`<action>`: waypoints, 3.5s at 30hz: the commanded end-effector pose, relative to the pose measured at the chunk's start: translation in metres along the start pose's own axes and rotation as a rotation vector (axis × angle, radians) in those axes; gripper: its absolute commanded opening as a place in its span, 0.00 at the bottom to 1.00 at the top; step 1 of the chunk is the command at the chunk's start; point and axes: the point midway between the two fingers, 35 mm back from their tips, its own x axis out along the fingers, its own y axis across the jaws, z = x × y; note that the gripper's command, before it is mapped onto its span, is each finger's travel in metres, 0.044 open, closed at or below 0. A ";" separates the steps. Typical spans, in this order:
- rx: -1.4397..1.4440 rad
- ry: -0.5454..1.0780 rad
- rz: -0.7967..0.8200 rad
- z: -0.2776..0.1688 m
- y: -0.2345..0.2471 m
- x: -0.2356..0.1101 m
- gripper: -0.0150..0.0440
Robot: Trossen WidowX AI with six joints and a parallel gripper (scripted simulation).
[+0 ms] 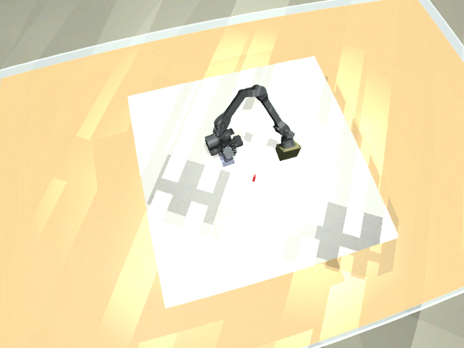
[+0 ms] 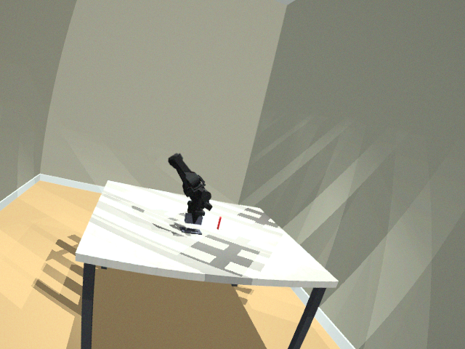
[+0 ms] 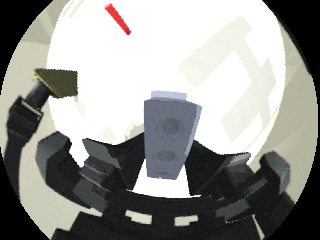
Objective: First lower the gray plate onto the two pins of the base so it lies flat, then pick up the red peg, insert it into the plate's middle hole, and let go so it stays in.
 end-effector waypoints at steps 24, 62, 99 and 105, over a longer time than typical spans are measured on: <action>-0.002 0.007 -0.001 -0.002 0.000 0.033 0.25; 0.000 -0.004 -0.004 0.001 -0.008 -0.021 1.00; 1.908 -0.023 0.028 0.149 0.054 -0.089 1.00; 2.260 -0.012 0.027 0.173 0.073 -0.088 1.00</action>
